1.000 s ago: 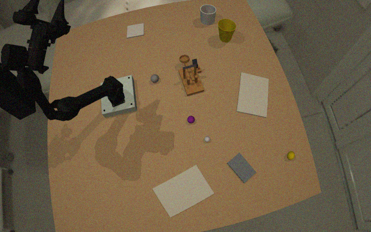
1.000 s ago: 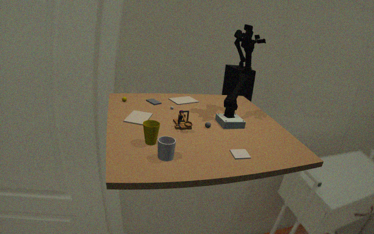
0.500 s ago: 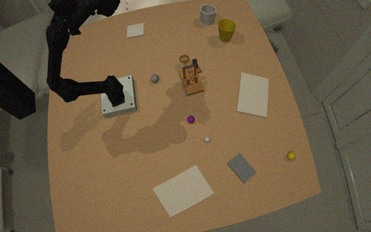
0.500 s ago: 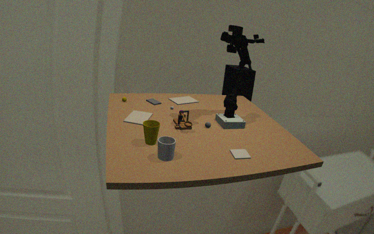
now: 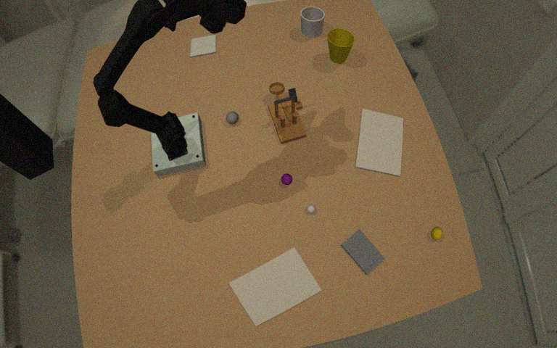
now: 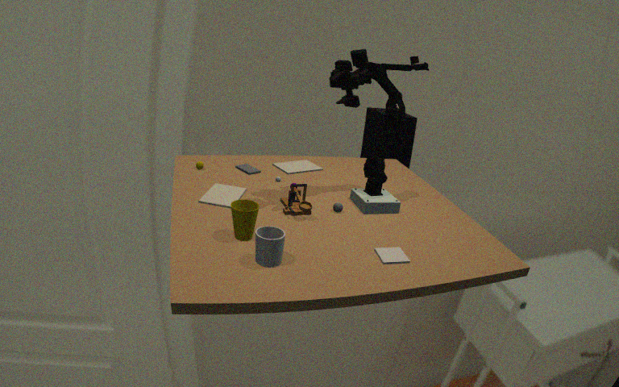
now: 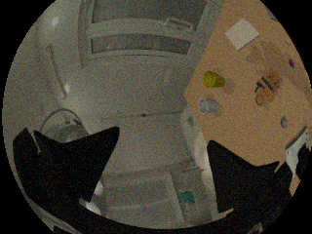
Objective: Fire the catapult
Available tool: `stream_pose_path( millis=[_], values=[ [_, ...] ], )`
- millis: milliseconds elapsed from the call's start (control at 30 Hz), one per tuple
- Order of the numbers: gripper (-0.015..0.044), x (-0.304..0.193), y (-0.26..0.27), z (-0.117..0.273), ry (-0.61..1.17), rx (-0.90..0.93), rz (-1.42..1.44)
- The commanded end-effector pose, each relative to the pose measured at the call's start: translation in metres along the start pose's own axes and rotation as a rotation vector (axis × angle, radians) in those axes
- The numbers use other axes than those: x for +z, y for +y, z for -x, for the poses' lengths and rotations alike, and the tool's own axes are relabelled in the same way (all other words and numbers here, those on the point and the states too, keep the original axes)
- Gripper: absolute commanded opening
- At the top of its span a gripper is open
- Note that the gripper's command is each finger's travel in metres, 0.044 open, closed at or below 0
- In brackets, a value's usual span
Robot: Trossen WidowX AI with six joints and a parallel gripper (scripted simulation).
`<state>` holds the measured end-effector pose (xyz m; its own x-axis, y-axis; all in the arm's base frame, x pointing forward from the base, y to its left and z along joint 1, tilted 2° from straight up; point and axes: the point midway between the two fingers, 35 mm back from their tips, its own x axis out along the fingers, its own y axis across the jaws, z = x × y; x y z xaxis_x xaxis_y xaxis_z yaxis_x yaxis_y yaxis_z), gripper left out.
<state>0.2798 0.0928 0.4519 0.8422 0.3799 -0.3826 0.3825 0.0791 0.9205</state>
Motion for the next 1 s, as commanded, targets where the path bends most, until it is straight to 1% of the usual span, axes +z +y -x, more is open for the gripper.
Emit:
stream_pose_path(
  millis=[0, 233, 467, 733, 967],
  values=[
    [0.0440, 0.020, -0.022, -0.032, -0.053, -0.114, -0.024],
    [0.0440, 0.061, -0.067, -0.078, -0.148, -0.315, -0.071],
    [0.0440, 0.102, -0.118, -0.110, -0.227, -0.512, -0.110],
    [0.0440, 0.143, -0.183, -0.130, -0.303, -0.752, -0.196],
    [0.0440, 0.169, -0.244, -0.134, -0.351, -0.964, -0.276]
  ],
)
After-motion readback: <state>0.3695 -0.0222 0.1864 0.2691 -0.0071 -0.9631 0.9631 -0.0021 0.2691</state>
